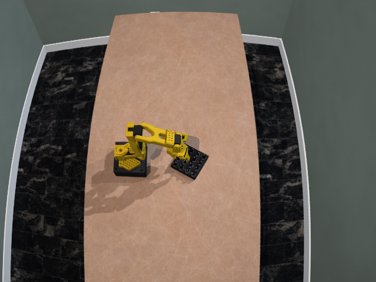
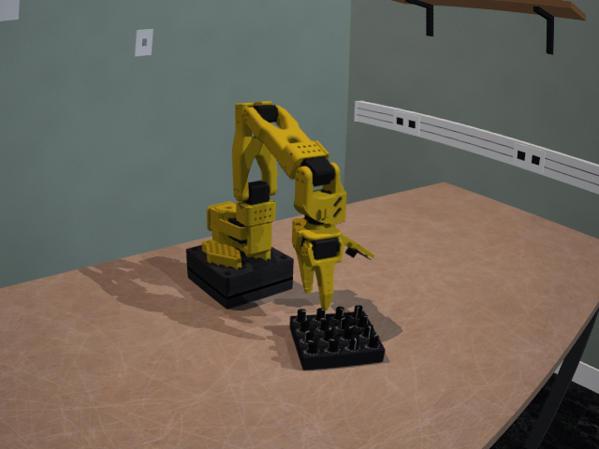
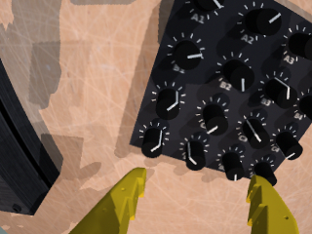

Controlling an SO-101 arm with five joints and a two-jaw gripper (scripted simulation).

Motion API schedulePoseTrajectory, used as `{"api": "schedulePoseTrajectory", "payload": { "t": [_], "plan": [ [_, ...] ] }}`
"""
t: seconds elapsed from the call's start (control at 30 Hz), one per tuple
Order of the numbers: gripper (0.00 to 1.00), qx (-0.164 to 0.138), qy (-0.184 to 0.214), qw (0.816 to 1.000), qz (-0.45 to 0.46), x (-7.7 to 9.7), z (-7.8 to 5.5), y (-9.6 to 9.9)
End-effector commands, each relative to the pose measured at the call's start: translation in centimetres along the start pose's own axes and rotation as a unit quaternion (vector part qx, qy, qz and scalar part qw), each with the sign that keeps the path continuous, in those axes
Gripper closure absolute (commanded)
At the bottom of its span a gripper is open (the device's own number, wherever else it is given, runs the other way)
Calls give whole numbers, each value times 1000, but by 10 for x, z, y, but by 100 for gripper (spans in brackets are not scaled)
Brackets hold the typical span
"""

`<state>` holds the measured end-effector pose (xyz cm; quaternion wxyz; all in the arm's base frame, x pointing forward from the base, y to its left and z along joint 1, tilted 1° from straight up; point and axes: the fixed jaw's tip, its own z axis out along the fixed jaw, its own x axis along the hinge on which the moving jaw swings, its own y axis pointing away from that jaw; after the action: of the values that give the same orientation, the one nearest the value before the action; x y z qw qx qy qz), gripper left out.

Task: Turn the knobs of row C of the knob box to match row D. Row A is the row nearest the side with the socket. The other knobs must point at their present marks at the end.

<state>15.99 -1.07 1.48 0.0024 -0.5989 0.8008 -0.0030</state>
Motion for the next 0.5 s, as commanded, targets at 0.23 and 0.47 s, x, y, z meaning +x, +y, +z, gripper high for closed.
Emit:
{"api": "schedulePoseTrajectory", "payload": {
  "t": [0.23, 0.47],
  "plan": [
    [77, 0, -1, 969, -248, 2, -1, -2],
    [79, 0, -1, 934, -356, 3, -1, -3]
  ]
}}
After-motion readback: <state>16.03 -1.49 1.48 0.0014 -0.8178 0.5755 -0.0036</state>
